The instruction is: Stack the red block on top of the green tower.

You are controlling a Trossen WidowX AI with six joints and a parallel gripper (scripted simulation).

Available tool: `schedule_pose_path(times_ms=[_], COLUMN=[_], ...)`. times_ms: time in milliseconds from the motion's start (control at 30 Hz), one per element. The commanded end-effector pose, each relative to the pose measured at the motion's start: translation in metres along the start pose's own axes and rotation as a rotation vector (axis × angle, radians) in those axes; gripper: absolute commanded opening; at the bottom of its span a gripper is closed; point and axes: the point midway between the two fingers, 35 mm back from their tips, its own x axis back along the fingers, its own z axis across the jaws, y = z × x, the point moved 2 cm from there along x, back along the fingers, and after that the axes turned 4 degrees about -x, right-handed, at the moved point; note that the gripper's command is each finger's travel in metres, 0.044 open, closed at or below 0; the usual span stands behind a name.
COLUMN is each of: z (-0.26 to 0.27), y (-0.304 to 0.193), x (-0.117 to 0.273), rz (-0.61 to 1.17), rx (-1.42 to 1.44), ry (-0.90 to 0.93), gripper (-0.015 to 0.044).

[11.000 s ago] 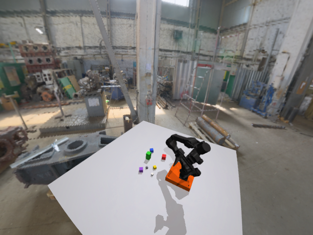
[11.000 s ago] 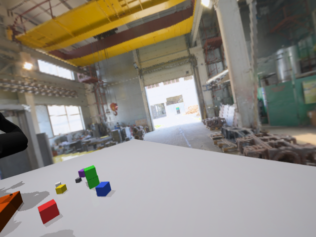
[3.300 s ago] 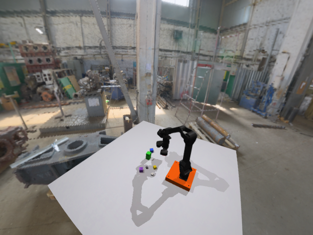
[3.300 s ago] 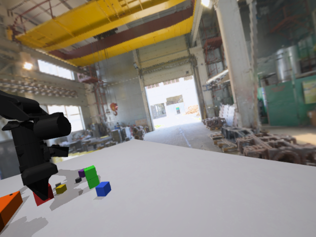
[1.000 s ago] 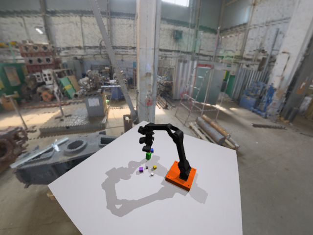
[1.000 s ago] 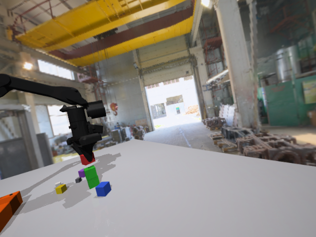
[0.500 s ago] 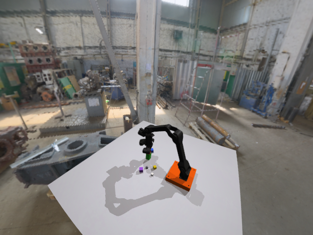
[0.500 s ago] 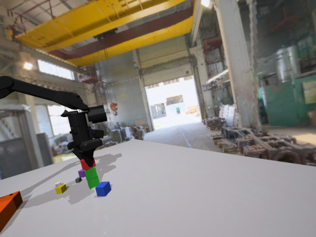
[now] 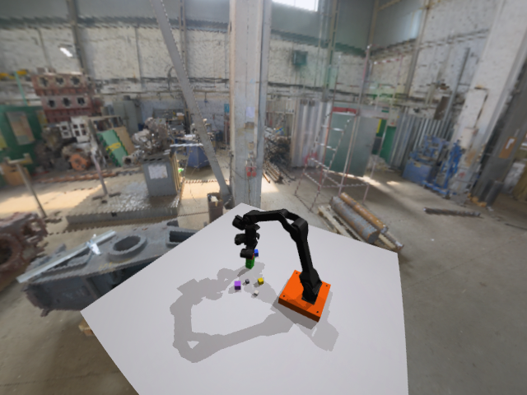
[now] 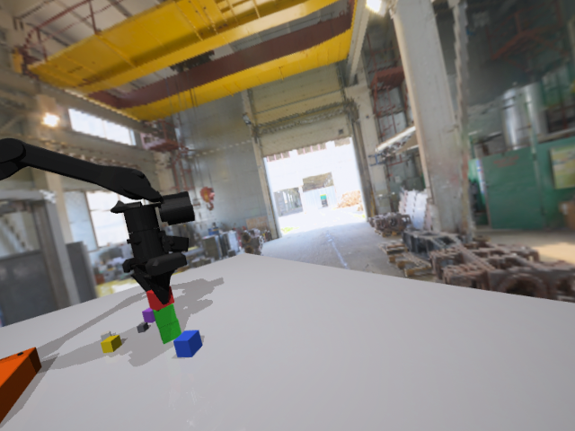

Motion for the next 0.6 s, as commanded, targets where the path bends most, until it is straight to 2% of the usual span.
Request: schedule_pose_path(times_ms=[0, 267, 567], z=[0.0002, -0.0001, 0.0000], y=[0.0002, 0.0003, 0.0001], x=[-0.0008, 0.0033, -0.0001], rz=[-0.002, -0.002, 0.000], rx=[-0.004, -0.004, 0.000], ry=[0.003, 0.003, 0.000], gripper=[0.0000, 0.0000, 0.0236])
